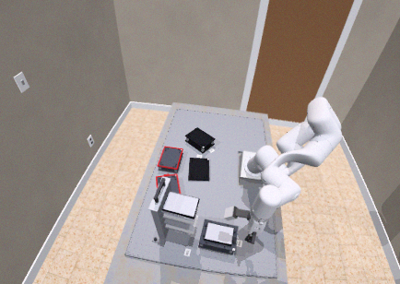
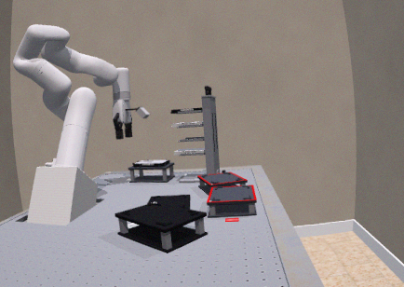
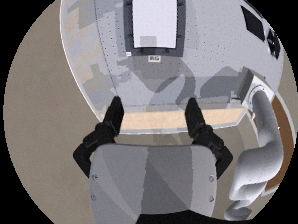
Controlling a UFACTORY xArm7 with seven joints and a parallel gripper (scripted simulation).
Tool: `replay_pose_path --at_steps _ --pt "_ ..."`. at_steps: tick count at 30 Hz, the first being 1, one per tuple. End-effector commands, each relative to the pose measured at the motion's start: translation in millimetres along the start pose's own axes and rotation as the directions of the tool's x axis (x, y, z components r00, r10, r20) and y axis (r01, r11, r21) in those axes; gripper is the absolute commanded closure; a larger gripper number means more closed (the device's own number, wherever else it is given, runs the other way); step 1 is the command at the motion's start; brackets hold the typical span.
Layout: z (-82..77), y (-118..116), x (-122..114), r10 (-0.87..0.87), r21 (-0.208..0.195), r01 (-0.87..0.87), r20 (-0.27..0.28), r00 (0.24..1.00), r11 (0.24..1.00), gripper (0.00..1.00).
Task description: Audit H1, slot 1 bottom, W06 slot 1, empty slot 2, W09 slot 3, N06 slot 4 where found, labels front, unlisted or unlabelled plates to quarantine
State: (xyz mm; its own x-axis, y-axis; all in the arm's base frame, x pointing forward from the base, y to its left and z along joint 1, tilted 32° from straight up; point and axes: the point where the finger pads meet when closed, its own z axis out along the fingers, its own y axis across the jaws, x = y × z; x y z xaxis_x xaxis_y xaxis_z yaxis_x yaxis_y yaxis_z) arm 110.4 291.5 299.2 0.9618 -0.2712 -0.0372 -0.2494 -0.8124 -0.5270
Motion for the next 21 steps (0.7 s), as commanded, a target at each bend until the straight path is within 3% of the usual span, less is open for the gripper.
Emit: replay_pose_path --at_steps 1,8,21 --pt "-1.2 -1.3 -0.5 -0.003 0.003 0.003 0.007 1.0 1.0 0.0" --pt "-1.2 -1.3 -0.4 -0.003 0.003 0.003 0.007 1.0 1.0 0.0" --pt "-44.6 -1.2 -0.1 -0.003 0.003 0.003 0.007 1.0 1.0 0.0"
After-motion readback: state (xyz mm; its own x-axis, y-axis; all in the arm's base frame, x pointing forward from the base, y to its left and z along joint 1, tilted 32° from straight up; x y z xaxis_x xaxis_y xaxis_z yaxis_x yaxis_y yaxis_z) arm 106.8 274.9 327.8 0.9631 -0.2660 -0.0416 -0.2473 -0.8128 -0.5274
